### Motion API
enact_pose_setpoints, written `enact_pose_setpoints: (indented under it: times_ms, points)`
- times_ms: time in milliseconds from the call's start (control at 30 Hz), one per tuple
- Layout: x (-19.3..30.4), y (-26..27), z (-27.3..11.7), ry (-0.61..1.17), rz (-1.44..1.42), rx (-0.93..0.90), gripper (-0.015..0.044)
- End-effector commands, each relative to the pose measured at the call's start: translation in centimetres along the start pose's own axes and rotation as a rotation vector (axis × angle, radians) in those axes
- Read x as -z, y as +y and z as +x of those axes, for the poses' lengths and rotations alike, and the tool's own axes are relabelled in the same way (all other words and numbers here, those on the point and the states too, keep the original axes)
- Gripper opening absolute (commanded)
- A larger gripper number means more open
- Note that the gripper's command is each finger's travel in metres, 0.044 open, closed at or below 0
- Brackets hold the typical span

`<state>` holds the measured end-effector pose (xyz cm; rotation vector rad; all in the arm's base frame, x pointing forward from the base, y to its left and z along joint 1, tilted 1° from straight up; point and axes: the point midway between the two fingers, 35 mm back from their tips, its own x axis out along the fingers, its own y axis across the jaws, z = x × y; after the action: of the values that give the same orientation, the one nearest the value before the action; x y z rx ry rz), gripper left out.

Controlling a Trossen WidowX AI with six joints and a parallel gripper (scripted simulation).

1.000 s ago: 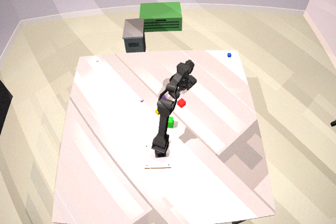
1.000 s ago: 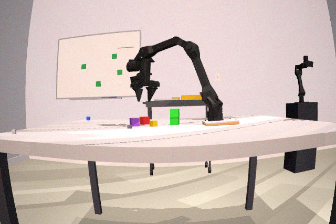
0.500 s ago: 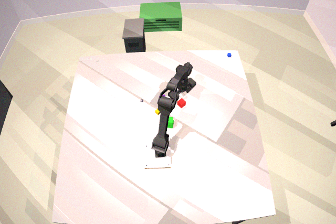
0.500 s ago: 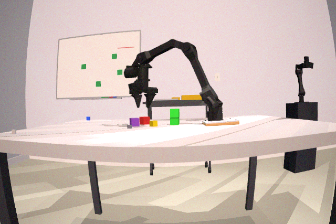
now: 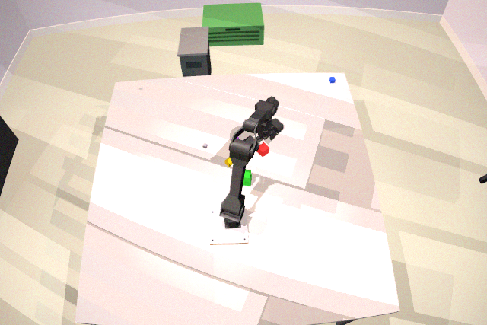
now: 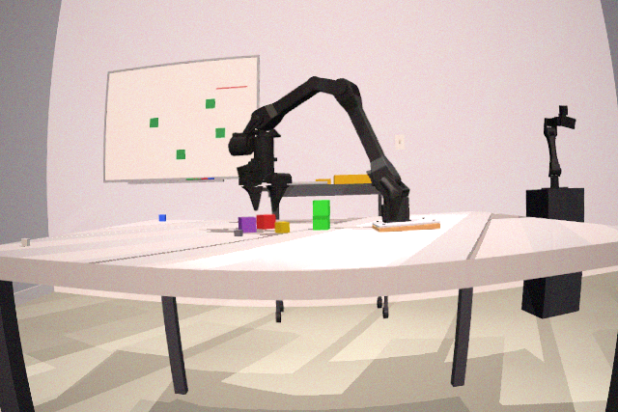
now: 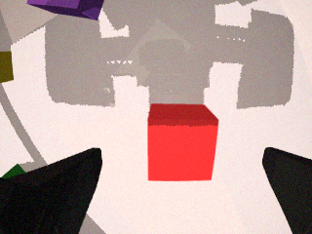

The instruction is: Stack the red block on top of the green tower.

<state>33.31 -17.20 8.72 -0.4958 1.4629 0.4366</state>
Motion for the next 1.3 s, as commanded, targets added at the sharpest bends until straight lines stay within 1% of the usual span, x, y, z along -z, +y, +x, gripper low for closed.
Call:
enact_pose_setpoints:
  times_ms: [0, 633, 1167, 1267]
  points:
    - [0.1, 0.0, 0.9, 0.008, 0.001, -0.002, 0.044]
    - [0.2, 0.1, 4.0, 0.008, 0.001, -0.002, 0.044]
    - [0.2, 0.1, 4.0, 0.008, 0.001, -0.002, 0.044]
    - [0.2, 0.1, 4.0, 0.008, 0.001, -0.002, 0.0361]
